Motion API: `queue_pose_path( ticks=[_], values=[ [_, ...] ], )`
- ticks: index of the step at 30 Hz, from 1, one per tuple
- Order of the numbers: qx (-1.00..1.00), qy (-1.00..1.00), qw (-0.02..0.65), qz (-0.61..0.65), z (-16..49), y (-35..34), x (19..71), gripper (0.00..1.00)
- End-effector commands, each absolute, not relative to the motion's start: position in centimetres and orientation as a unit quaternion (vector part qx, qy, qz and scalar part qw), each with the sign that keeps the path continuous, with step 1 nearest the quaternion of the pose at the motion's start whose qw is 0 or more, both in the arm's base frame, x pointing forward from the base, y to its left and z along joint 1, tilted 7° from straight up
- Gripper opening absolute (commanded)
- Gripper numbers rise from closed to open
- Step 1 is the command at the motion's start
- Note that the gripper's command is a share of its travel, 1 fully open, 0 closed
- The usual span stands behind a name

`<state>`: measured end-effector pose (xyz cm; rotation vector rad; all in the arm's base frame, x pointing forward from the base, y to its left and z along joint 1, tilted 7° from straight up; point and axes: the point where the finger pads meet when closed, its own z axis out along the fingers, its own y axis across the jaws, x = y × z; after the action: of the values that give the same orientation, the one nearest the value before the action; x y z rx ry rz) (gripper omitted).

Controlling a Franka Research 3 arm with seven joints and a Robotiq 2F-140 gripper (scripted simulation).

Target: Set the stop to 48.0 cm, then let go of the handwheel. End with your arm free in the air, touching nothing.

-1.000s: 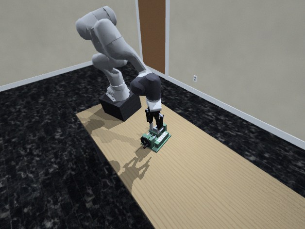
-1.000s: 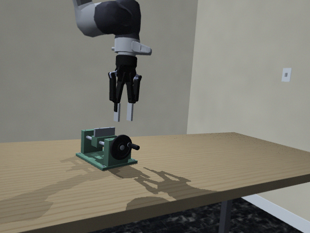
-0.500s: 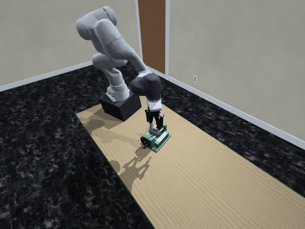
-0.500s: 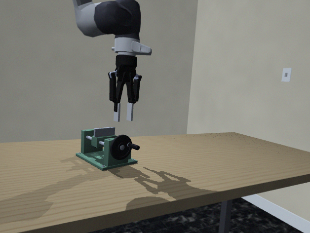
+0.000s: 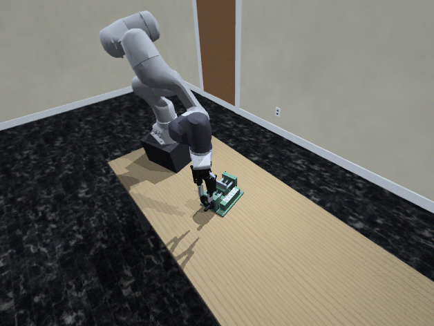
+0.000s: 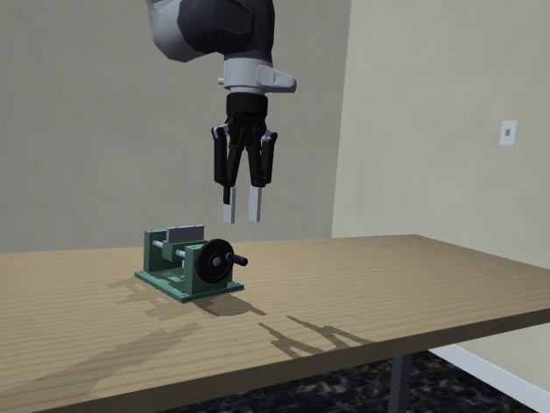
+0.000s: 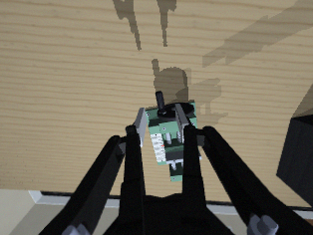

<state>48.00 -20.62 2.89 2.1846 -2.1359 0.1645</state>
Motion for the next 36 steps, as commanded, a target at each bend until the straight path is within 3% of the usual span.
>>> queue_pose_path(
  ticks=[1, 36],
  values=[
    [0.739, -0.671, 0.040, 0.047, 2.8, -20.6, 48.0, 0.33],
    [0.739, -0.671, 0.040, 0.047, -0.9, -21.0, 48.1, 0.33]
  ],
)
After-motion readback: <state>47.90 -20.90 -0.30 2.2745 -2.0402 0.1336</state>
